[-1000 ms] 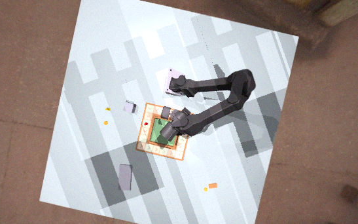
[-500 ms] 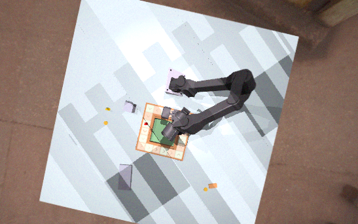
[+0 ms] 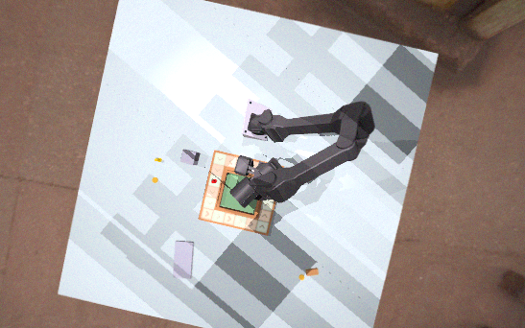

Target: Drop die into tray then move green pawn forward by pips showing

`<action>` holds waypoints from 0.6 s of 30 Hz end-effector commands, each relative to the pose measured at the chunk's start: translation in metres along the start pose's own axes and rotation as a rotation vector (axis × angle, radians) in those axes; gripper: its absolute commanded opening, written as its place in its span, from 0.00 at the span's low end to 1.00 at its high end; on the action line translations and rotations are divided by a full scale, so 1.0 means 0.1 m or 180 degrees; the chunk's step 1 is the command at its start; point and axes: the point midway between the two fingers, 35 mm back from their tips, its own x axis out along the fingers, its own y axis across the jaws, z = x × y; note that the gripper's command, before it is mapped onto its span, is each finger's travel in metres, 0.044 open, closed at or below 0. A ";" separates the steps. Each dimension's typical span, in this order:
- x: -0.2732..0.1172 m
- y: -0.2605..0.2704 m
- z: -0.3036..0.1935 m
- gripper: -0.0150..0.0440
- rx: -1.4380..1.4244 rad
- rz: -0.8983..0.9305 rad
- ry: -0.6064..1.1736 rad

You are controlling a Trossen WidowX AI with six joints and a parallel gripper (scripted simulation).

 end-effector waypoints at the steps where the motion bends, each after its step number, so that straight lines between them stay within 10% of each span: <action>1: -0.11 0.00 -0.01 1.00 -0.0011 -0.0006 0.0026; 18: -0.82 -0.62 0.11 1.00 -0.0144 -0.0024 -0.0004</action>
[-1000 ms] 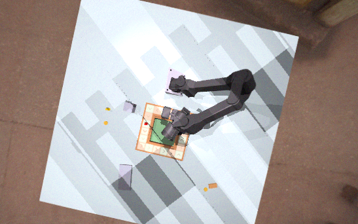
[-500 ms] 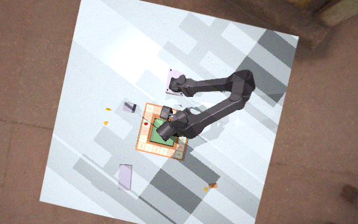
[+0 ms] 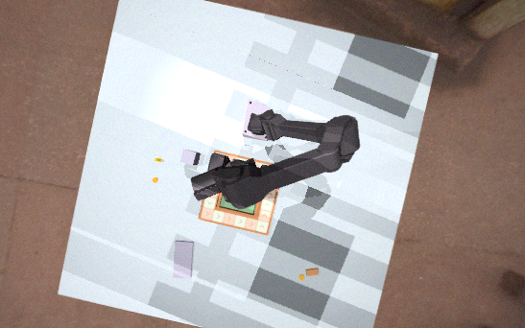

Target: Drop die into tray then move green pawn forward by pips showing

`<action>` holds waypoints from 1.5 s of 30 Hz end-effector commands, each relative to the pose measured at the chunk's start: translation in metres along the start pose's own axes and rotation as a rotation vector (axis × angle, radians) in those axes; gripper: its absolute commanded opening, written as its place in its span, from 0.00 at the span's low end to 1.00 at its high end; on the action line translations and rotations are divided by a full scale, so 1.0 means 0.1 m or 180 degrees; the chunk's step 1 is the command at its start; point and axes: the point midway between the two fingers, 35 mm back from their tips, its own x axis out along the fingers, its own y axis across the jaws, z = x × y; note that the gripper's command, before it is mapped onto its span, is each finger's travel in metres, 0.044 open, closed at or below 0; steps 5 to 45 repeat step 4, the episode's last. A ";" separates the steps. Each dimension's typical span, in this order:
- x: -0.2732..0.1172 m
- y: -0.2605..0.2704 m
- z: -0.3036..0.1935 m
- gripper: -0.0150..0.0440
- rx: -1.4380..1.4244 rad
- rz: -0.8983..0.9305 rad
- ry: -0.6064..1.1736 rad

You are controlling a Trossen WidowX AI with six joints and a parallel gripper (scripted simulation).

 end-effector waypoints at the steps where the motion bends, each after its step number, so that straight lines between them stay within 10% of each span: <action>1: 0.01 0.00 0.00 1.00 0.0018 -0.0006 -0.0014; 45: 0.01 0.00 0.00 1.00 0.0018 -0.0006 -0.0014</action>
